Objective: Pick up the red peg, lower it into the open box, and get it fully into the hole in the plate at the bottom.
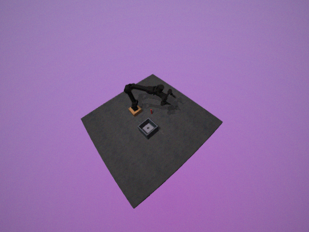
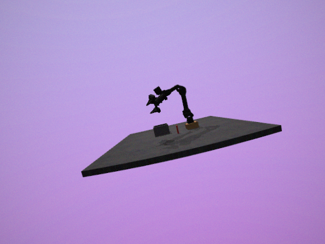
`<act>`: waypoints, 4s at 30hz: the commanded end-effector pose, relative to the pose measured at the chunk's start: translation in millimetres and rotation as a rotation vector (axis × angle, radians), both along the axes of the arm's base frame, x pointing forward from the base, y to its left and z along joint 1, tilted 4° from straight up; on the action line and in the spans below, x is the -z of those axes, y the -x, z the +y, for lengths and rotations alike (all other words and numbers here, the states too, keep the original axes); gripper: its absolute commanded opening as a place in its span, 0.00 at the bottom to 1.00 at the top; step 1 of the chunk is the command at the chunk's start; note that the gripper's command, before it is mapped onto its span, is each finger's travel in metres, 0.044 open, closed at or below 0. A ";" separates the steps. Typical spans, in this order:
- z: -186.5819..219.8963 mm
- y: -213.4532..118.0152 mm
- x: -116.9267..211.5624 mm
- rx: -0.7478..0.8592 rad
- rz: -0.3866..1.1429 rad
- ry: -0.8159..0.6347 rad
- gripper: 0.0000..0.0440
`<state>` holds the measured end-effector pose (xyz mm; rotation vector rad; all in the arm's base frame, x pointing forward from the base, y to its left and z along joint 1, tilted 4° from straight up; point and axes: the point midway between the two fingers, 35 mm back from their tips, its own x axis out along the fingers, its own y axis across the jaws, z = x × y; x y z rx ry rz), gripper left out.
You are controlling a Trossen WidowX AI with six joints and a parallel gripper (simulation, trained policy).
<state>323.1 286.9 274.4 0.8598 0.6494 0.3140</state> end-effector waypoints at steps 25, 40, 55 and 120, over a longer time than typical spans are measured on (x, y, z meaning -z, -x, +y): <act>-129.0 112.7 153.7 0.218 0.792 0.400 1.00; -154.0 145.0 210.0 0.392 1.010 0.407 1.00; -156.0 158.7 262.4 0.485 1.080 0.332 0.71; -260.8 42.2 135.4 0.562 0.776 0.346 0.00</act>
